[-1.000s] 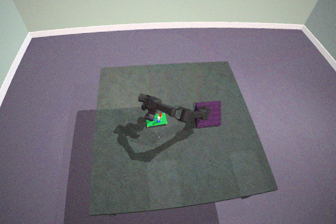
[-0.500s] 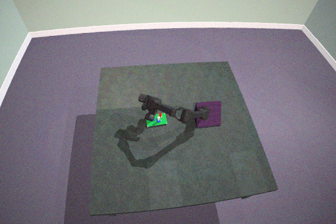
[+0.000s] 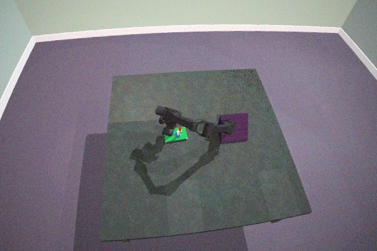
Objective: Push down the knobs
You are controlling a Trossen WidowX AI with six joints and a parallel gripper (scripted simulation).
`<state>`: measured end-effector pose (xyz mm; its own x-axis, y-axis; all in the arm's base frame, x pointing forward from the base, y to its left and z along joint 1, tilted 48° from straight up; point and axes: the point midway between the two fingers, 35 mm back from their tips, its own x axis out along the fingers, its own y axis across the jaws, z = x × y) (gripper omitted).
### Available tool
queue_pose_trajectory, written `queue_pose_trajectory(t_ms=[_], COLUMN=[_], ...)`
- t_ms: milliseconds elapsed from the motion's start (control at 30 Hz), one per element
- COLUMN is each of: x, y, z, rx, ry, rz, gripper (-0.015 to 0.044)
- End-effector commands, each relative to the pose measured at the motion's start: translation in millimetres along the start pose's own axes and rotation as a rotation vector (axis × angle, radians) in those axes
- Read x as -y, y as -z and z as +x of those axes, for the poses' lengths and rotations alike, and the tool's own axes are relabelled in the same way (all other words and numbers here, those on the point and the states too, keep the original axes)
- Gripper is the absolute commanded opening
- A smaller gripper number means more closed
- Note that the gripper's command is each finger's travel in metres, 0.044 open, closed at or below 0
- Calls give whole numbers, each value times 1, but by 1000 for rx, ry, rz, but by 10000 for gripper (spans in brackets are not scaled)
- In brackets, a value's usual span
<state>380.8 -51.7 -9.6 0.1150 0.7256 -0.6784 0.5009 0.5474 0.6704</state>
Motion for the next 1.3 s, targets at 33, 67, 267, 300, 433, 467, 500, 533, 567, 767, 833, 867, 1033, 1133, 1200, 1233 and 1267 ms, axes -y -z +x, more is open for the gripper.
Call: queue_pose_trajectory(t_ms=[33, 67, 267, 300, 433, 467, 500, 533, 567, 767, 833, 867, 1033, 1133, 1200, 1233, 1267], x=[-3, -3, -3, -3, -3, -3, -3, -3, -3, -3, -3, -3, -3, -3, -3, -3, -3], y=[1, 1, 1, 1, 1, 1, 1, 1, 1, 1, 1, 1, 1, 1, 1, 1, 1], z=[21, 22, 23, 23, 24, 24, 25, 26, 27, 27, 27, 27, 29, 29, 29, 29, 29], rx=[-25, -25, -25, -25, -25, -25, -25, -25, -25, -25, -25, -25, -25, -25, -25, -25, -25], ry=[-1, -1, -1, -1, -1, -1, -1, -1, -1, -1, -1, -1, -1, -1, -1, -1, -1], rz=[-16, -16, -16, -16, -16, -16, -16, -16, -16, -16, -16, -16, -16, -16, -16, -16, -16], gripper=[0, 0, 0, 0, 0, 0, 0, 0, 0, 0, 0, 0, 0, 0, 0, 0, 0])
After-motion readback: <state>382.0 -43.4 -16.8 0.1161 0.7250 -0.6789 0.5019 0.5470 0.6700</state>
